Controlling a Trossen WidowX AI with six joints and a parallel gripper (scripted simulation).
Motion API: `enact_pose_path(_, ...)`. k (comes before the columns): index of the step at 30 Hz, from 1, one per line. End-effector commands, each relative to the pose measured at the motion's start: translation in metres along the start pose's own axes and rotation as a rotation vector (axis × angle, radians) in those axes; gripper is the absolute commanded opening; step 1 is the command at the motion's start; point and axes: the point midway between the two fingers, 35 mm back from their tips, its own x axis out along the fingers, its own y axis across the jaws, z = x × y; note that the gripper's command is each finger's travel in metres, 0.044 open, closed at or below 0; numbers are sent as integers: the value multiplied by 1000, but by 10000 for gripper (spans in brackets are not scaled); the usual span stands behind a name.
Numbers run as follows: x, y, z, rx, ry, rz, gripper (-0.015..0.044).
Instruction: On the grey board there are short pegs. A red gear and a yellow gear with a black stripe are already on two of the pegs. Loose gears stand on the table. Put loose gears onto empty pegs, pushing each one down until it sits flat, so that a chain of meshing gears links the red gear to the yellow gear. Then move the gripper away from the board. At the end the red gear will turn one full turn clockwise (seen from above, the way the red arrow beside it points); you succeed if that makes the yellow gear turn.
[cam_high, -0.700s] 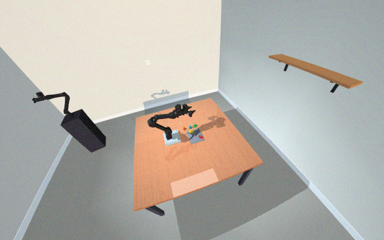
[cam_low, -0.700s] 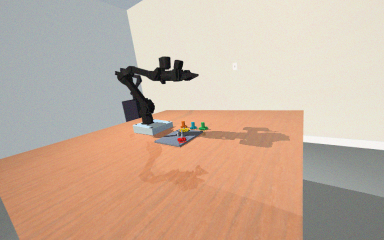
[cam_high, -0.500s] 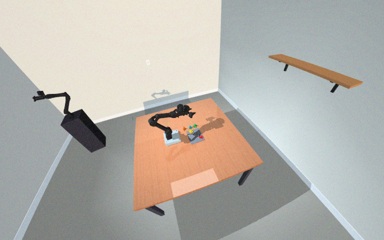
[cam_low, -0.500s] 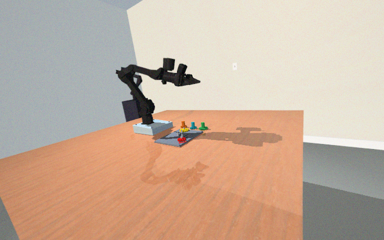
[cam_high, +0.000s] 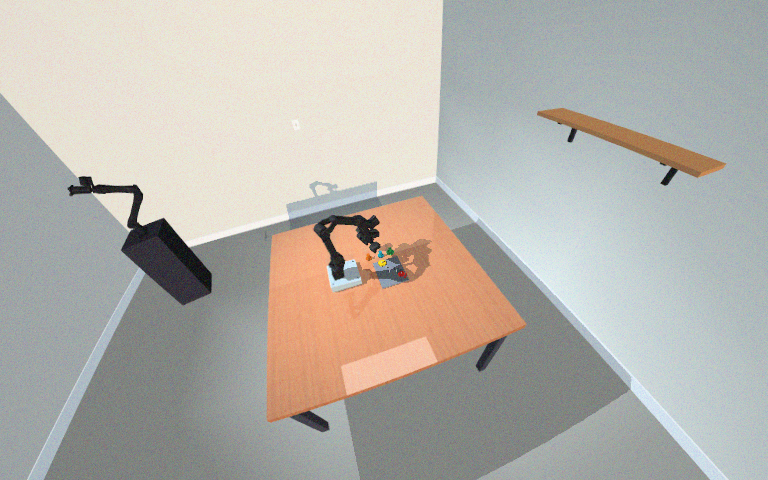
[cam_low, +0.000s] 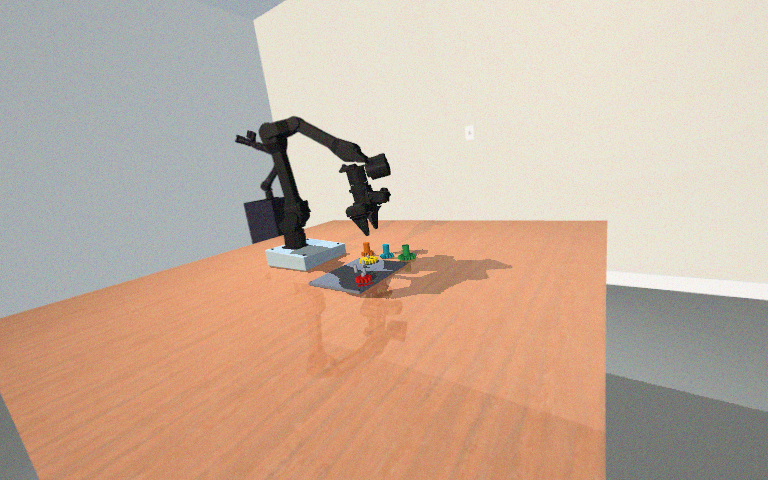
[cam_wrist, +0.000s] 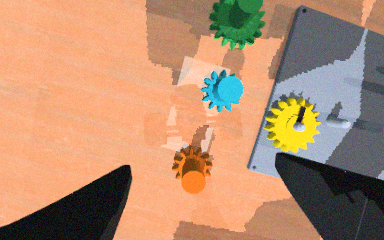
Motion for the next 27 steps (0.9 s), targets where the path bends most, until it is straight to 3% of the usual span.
enact_pose_path(1,3,5,-20,-12,148,-4,440)
enact_pose_path(27,37,7,-30,-12,149,-3,440)
